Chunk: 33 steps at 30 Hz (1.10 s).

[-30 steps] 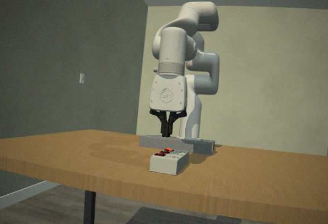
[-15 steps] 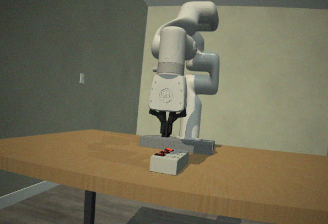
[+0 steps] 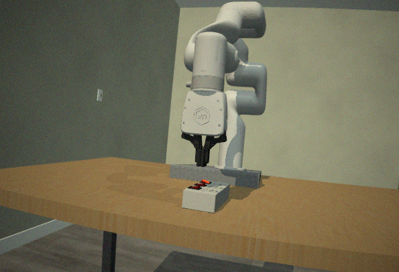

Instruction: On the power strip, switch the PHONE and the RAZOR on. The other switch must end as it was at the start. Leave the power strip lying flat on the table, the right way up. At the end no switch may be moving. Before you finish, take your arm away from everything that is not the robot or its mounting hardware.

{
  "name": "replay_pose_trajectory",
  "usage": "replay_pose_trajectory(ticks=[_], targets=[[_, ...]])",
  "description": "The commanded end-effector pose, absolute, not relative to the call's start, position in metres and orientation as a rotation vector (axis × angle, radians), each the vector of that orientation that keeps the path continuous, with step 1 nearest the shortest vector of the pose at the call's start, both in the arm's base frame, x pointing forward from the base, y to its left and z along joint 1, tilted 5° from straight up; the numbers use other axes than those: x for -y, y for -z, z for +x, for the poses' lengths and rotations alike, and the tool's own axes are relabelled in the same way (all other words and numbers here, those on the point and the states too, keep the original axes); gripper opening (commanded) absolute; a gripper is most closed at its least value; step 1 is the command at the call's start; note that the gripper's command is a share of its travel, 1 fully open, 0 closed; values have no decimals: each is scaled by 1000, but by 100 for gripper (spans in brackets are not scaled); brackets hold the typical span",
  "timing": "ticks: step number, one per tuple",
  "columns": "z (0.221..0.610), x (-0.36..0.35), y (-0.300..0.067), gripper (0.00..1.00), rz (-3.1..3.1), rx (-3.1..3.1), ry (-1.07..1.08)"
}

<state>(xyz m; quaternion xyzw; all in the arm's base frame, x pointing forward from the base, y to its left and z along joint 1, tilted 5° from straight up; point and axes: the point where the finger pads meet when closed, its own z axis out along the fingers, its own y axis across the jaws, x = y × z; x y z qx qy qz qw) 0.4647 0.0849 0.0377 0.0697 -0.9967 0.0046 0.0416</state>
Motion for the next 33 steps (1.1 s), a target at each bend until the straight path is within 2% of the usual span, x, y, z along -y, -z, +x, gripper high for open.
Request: replay_pose_trajectory(ticks=[1, 33], targets=[[466, -85, -39, 0, 214, 3055, -14], [464, -86, -18, 0, 214, 3055, -14]])
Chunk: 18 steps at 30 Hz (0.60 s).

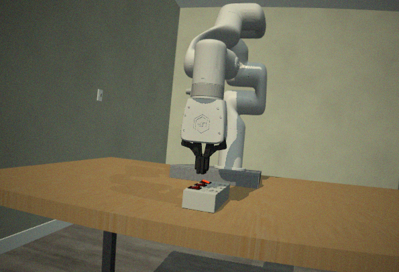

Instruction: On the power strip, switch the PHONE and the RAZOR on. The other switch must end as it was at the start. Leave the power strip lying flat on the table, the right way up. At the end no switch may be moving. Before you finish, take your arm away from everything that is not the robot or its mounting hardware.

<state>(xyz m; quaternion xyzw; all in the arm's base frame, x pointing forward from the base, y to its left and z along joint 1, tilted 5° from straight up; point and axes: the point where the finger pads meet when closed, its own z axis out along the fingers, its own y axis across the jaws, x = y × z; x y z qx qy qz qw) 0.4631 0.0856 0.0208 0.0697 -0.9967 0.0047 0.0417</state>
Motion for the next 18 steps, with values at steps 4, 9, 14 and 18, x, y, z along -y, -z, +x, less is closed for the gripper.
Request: replay_pose_trajectory(ticks=[4, 9, 14, 18], targets=[[464, -85, -13, 0, 214, 3055, -14], [464, -85, -8, 0, 214, 3055, -14], [463, -85, -3, 0, 214, 3055, -14], [463, -84, 1, 0, 214, 3055, -13]])
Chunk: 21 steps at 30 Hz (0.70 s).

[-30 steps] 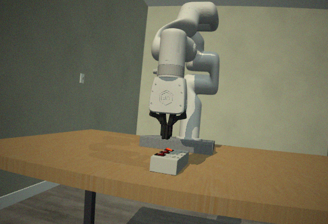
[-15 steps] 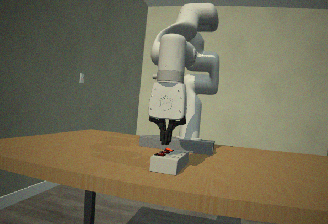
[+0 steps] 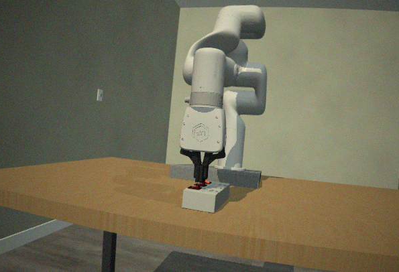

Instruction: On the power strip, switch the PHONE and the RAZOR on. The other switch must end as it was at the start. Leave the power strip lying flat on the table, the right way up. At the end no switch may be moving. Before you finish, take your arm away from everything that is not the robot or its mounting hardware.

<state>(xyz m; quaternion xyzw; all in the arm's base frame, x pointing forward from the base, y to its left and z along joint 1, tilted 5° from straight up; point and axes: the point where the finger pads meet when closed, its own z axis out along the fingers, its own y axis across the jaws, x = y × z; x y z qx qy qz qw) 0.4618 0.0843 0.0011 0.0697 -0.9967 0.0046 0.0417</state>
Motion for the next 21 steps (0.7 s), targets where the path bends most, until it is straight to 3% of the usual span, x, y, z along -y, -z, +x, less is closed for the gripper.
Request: replay_pose_trajectory(ticks=[1, 21], targets=[[463, -84, 1, 0, 214, 3055, -13], [463, -84, 4, 0, 214, 3055, -13]])
